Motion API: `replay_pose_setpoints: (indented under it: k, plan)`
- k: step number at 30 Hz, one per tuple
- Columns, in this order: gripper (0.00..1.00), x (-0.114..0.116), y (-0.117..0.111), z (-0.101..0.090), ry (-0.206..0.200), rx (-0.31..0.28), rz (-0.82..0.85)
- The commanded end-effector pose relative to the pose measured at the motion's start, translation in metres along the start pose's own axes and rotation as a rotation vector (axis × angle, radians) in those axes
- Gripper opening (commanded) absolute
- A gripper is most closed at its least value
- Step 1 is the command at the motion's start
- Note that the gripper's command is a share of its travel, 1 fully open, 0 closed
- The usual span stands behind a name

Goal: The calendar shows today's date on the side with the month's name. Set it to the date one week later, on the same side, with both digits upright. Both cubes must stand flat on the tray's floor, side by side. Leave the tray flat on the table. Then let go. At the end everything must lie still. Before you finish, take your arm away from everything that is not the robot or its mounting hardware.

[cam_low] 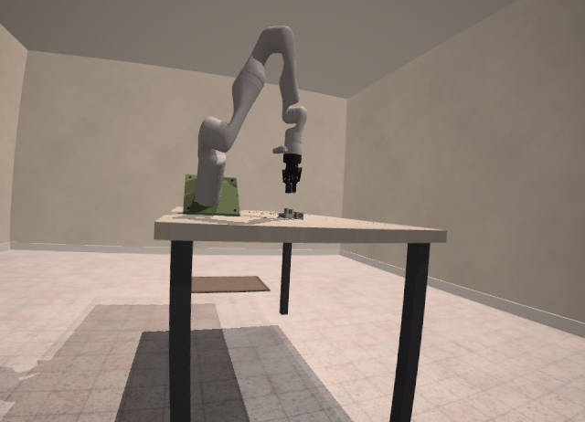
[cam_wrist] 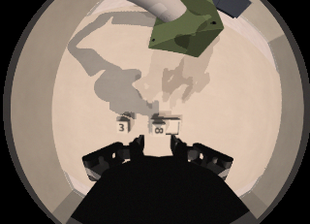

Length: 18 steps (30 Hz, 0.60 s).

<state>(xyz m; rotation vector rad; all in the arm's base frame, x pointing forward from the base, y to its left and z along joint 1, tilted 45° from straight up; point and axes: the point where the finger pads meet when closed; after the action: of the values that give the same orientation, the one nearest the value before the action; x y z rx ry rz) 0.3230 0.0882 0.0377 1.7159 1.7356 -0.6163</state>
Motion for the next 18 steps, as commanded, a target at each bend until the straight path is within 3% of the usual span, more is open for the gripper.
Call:
replay_pose_setpoints:
  k: [1, 18]
  plan:
    - [0.46, 0.002, 0.000, 0.003, 0.005, 0.000, 0.011]
    - [0.46, 0.004, -0.001, 0.022, 0.009, -0.001, 0.010]
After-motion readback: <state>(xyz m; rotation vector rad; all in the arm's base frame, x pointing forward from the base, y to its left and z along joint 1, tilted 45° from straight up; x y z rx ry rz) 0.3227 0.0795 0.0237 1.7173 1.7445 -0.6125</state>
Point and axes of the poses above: the point where the finger pads meet when closed, its own z axis out along the fingers, its own x axis across the jaws, y = z × x, and after that the axes turned 15 degrees about z, right-handed
